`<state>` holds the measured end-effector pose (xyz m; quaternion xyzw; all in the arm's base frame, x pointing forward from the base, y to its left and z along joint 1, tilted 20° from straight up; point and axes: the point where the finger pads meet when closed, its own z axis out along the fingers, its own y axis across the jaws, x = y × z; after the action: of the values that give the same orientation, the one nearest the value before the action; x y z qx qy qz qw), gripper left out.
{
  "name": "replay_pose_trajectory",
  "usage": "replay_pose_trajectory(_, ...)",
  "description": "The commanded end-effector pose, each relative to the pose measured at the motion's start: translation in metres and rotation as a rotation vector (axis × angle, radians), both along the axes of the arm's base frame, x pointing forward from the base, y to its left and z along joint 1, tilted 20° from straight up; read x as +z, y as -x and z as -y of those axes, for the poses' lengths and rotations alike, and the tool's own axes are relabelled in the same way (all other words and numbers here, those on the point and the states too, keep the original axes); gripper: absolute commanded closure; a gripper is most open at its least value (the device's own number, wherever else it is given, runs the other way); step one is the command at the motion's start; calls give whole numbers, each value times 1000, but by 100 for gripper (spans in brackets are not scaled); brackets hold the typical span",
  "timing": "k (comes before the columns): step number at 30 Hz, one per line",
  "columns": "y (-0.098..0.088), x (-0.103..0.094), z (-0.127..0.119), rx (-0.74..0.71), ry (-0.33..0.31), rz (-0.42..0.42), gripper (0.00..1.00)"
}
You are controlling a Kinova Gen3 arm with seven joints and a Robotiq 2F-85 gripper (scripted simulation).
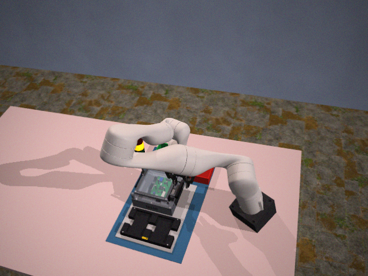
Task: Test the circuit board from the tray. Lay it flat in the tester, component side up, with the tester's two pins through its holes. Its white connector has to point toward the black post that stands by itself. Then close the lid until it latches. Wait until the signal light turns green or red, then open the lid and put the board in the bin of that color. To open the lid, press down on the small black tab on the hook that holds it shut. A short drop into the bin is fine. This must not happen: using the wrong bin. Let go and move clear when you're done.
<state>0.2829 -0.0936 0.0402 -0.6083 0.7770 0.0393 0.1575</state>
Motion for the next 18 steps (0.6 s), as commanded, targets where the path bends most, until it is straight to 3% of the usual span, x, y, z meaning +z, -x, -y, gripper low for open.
replay_pose_trajectory(1, -5, 17, 2, 2, -2, 18, 50)
replay_pose_trajectory(18, 5, 58, 14, 2, -1, 19, 50)
